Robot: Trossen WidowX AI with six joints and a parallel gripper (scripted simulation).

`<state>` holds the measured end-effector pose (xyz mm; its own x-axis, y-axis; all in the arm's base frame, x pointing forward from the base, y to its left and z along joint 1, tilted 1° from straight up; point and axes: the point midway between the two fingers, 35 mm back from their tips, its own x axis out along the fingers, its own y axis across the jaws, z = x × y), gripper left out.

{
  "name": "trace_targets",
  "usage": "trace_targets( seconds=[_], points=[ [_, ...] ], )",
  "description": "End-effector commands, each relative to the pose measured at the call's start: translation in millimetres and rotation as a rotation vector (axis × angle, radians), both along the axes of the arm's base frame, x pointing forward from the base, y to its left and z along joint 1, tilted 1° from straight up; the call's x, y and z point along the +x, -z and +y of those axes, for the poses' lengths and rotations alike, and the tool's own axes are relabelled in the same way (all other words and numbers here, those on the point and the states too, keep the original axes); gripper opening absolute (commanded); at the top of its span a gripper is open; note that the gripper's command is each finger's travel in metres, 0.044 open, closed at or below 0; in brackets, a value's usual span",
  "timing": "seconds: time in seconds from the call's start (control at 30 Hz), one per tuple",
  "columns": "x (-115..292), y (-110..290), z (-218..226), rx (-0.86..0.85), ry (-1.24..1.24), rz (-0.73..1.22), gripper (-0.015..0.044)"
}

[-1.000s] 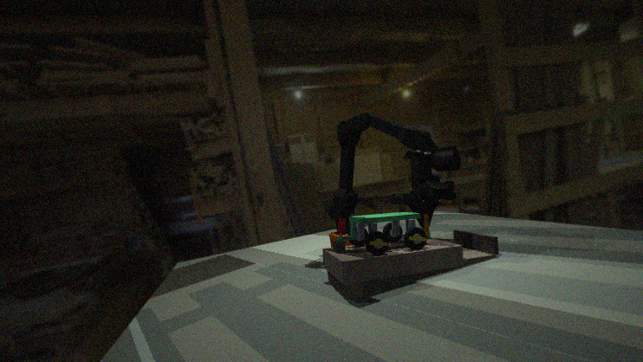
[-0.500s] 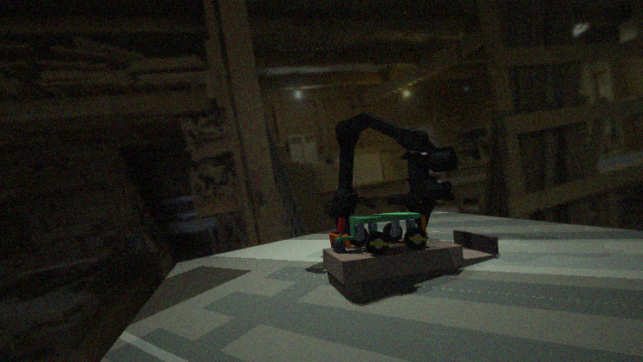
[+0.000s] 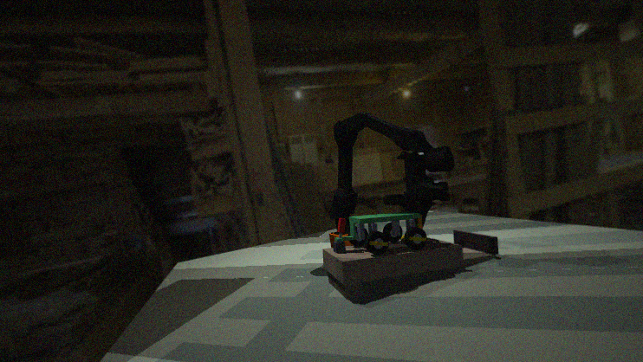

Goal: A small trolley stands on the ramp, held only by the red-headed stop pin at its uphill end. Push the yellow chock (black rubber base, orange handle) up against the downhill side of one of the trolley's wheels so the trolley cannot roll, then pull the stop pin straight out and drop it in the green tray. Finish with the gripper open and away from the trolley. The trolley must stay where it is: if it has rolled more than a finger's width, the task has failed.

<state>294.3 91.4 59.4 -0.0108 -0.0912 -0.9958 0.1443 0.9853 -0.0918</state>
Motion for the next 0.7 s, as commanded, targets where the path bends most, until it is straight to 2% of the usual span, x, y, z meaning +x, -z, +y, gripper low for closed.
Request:
trace_targets(
  seconds=[0.0,0.67],
  points=[
    [-0.7,-0.7,-5.1,-0.004,-0.001,-0.003,0.0000],
    [-1.9,-1.6,-12.7,0.000,-0.001,-0.002,0.0000]
  ],
)
